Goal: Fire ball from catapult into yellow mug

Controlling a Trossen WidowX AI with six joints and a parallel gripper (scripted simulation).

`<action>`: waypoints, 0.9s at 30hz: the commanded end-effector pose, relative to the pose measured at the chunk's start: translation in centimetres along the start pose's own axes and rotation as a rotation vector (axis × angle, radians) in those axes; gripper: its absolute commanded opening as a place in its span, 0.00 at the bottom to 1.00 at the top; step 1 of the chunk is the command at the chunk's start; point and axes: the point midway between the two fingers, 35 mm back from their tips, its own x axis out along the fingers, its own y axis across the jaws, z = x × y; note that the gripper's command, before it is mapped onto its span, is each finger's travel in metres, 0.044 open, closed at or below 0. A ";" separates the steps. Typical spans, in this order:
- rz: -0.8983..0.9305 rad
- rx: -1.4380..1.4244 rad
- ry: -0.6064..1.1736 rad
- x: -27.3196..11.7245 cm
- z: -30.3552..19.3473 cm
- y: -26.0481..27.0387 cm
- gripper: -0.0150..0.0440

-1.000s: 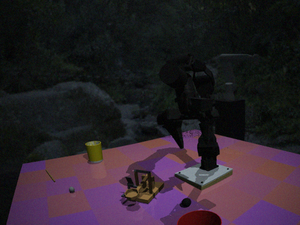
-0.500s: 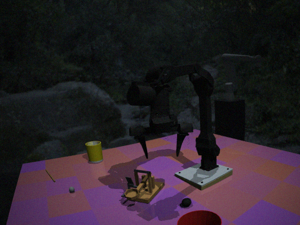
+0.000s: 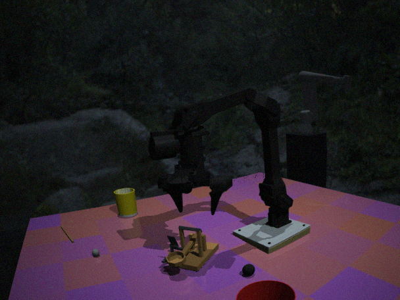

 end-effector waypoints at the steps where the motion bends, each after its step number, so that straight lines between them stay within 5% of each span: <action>1: 0.001 0.040 0.022 0.4 -0.7 -0.5 1.00; 9: 0.001 0.040 0.022 4.9 -0.8 -0.5 1.00; 27: 0.001 0.039 0.022 7.1 -0.7 -0.6 1.00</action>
